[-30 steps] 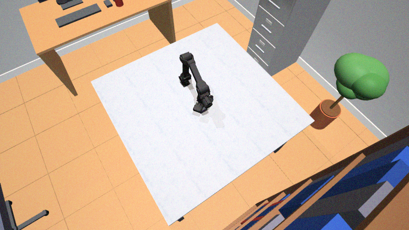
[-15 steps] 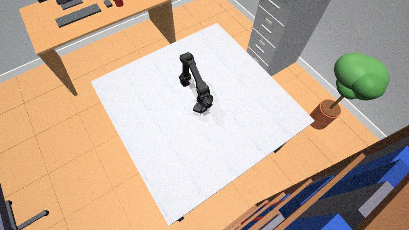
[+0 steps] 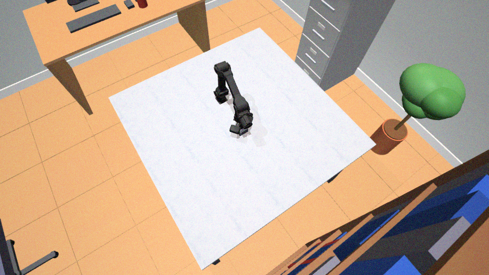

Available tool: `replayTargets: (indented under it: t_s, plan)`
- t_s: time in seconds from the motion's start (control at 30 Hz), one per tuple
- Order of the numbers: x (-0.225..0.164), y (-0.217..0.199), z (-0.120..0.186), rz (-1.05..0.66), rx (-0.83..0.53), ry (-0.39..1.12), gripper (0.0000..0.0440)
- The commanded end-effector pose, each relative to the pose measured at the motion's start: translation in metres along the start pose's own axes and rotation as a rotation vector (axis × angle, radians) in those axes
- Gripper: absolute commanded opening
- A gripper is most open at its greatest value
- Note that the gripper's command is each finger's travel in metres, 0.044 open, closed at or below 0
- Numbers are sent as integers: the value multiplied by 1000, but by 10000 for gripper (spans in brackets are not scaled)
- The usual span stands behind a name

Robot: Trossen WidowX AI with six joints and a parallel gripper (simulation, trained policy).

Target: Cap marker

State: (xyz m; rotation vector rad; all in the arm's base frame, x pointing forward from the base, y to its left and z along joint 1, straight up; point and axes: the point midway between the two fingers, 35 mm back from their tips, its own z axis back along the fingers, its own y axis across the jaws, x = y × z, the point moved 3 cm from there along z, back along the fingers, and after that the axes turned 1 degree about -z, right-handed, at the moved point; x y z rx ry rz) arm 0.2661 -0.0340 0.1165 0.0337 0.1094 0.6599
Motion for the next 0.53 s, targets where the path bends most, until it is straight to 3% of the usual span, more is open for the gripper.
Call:
replayTargets:
  t_s: [0.0,0.5]
  plan:
    - [-1,2,2,15,-23,-15,440]
    - [1,0,48,47,-125,-106,440]
